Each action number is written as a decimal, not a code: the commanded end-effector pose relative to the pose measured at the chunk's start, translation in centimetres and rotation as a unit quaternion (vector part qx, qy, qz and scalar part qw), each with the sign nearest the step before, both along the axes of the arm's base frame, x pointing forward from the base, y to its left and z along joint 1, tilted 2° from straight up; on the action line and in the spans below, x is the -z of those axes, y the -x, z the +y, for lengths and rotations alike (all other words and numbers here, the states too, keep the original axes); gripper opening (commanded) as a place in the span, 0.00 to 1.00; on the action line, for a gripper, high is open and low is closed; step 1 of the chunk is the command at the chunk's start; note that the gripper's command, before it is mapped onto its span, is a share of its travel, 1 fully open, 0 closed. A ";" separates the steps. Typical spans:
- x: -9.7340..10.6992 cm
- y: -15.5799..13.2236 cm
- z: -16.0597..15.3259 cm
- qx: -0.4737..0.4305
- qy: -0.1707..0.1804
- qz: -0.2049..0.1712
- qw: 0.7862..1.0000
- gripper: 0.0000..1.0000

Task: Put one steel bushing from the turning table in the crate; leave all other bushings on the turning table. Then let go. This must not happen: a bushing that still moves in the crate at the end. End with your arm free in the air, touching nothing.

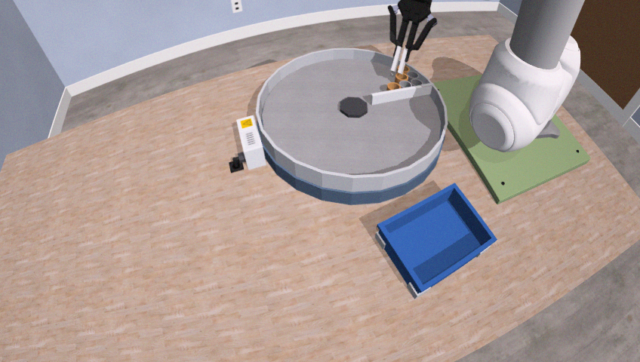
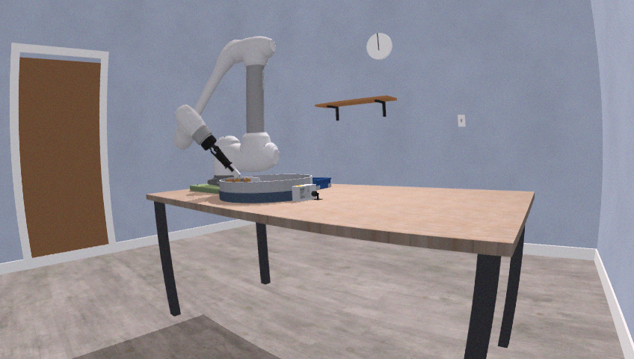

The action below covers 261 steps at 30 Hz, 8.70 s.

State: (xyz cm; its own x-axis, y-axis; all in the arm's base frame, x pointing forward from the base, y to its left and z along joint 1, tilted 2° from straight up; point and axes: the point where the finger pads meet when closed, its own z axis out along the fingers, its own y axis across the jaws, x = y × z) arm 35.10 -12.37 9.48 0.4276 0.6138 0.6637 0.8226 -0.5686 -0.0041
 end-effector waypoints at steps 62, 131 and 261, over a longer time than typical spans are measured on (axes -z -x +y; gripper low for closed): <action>1.1 0.0 0.0 0.000 0.000 0.000 1.000 0.06; 0.8 0.0 0.0 0.000 0.000 0.000 1.000 0.00; -2.9 -13.8 7.5 0.000 0.000 0.000 1.000 0.00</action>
